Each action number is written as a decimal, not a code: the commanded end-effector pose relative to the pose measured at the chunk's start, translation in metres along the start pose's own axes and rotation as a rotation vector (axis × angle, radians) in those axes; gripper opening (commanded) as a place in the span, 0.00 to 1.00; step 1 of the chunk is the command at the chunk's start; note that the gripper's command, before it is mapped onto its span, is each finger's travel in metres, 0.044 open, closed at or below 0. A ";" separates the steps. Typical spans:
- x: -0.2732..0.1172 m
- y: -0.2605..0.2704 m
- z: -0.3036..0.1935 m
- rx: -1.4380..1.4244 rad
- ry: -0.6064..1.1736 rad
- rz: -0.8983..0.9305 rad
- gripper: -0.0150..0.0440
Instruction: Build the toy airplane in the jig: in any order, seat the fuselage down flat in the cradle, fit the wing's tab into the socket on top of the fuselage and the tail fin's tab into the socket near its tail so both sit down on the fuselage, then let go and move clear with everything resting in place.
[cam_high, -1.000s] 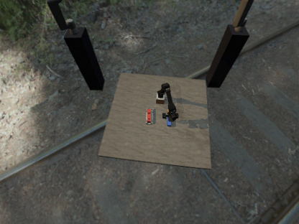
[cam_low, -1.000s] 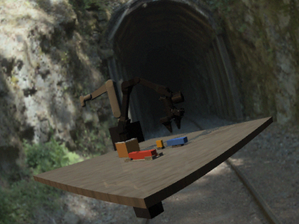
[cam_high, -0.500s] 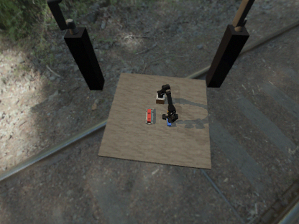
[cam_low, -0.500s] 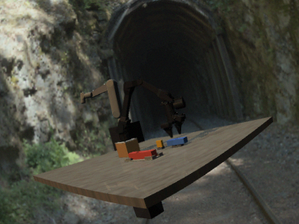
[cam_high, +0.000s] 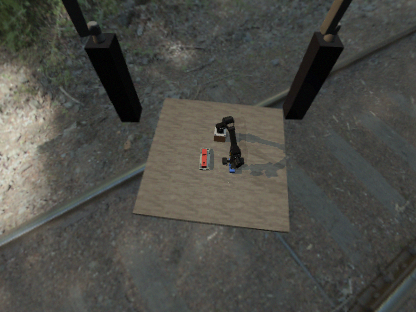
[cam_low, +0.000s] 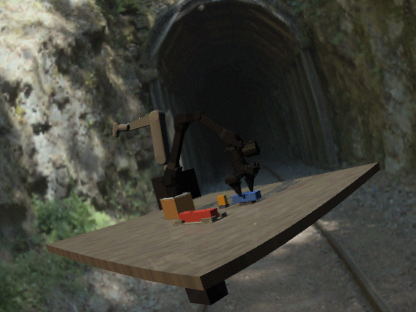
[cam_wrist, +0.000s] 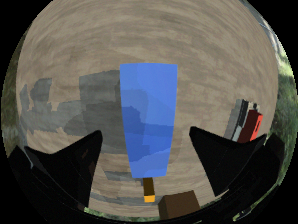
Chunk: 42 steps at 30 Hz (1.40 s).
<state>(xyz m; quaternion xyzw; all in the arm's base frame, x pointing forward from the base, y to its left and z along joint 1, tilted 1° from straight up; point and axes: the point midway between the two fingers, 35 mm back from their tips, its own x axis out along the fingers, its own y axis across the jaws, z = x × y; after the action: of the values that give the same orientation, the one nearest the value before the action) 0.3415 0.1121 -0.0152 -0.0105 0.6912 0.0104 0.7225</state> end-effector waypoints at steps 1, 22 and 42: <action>0.010 -0.002 -0.003 0.002 0.007 -0.008 1.00; 0.022 -0.002 -0.003 0.002 0.007 -0.008 0.57; -0.007 -0.001 0.000 0.008 0.014 -0.010 0.25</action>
<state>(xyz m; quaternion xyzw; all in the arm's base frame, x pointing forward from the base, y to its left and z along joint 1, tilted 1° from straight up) 0.3379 0.1103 -0.0211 -0.0128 0.6999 0.0050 0.7141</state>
